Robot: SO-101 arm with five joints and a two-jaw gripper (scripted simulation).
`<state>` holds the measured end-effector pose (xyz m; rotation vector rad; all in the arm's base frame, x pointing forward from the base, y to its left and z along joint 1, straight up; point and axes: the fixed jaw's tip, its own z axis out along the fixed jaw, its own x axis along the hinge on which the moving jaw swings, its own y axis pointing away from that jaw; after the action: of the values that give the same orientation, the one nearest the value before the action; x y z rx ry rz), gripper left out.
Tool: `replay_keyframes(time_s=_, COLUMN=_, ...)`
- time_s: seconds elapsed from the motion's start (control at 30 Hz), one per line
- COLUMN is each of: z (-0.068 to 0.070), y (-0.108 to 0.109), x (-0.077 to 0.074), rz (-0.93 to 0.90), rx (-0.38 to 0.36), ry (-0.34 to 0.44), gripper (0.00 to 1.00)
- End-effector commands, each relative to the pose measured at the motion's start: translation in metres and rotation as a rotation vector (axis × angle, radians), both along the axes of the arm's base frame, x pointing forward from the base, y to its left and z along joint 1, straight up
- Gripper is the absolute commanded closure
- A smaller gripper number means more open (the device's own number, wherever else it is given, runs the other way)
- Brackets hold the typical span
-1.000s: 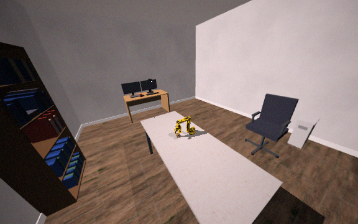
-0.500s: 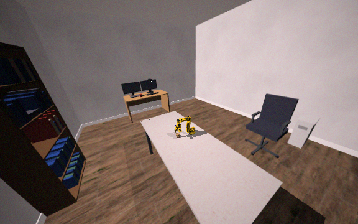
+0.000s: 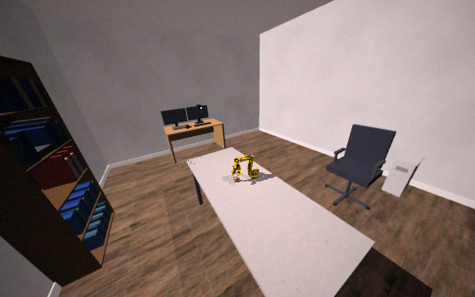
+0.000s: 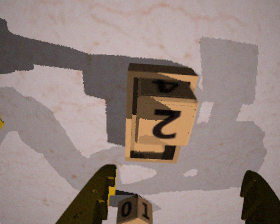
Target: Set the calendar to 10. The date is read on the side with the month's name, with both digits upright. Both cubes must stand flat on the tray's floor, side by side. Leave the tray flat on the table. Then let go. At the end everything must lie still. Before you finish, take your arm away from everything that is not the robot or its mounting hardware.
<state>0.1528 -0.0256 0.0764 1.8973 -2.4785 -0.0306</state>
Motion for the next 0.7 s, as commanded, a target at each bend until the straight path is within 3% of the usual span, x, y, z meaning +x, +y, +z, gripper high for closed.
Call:
replay_keyframes(time_s=0.0, z=0.010, y=-0.002, x=0.006, rz=-0.018, rx=-0.010, ry=-0.066, gripper=0.64)
replay_keyframes(time_s=0.2, z=0.020, y=-0.002, x=0.008, rz=-0.018, rx=-0.023, ry=-0.142, gripper=0.64)
replay_keyframes(time_s=0.4, z=0.042, y=-0.003, x=0.010, rz=-0.018, rx=-0.050, ry=-0.308, gripper=0.65)
replay_keyframes(time_s=0.47, z=0.042, y=-0.003, x=0.010, rz=-0.018, rx=-0.050, ry=-0.308, gripper=0.65)
replay_keyframes(time_s=0.67, z=0.065, y=-0.002, x=0.008, rz=-0.017, rx=-0.078, ry=-0.474, gripper=0.65)
